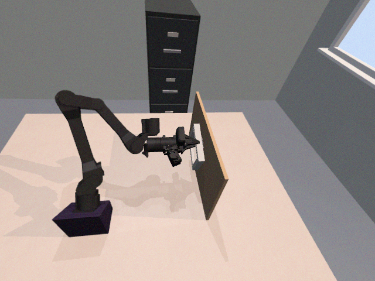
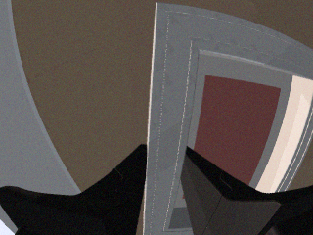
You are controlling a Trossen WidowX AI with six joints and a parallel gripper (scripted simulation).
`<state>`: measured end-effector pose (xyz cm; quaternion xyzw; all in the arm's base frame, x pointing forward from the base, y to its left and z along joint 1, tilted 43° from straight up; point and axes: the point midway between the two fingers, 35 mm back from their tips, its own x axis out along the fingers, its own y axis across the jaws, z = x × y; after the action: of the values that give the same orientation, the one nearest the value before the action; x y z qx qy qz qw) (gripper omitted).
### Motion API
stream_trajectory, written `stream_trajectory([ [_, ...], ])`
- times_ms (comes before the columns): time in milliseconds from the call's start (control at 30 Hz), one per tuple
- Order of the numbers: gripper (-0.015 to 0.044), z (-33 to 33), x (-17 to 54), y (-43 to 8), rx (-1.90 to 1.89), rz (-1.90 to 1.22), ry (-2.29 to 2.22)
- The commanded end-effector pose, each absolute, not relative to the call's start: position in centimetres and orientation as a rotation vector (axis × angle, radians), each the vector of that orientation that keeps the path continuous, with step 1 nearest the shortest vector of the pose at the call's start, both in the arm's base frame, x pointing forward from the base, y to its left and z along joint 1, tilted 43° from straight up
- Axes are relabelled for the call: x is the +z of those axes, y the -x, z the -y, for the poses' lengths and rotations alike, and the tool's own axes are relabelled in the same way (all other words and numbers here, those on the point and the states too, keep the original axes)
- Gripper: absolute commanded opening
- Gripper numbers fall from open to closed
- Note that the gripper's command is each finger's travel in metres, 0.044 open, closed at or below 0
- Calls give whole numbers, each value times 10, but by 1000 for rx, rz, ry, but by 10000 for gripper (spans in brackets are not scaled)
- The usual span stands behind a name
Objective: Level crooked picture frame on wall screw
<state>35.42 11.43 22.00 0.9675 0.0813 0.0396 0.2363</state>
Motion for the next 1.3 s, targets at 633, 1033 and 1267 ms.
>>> stream_trajectory([
  [633,0,-118,220,-354,118,-212,-2660],
  [1033,0,-119,219,-354,115,-213,-2657],
  [1267,0,-119,219,-354,116,-212,-2654],
])
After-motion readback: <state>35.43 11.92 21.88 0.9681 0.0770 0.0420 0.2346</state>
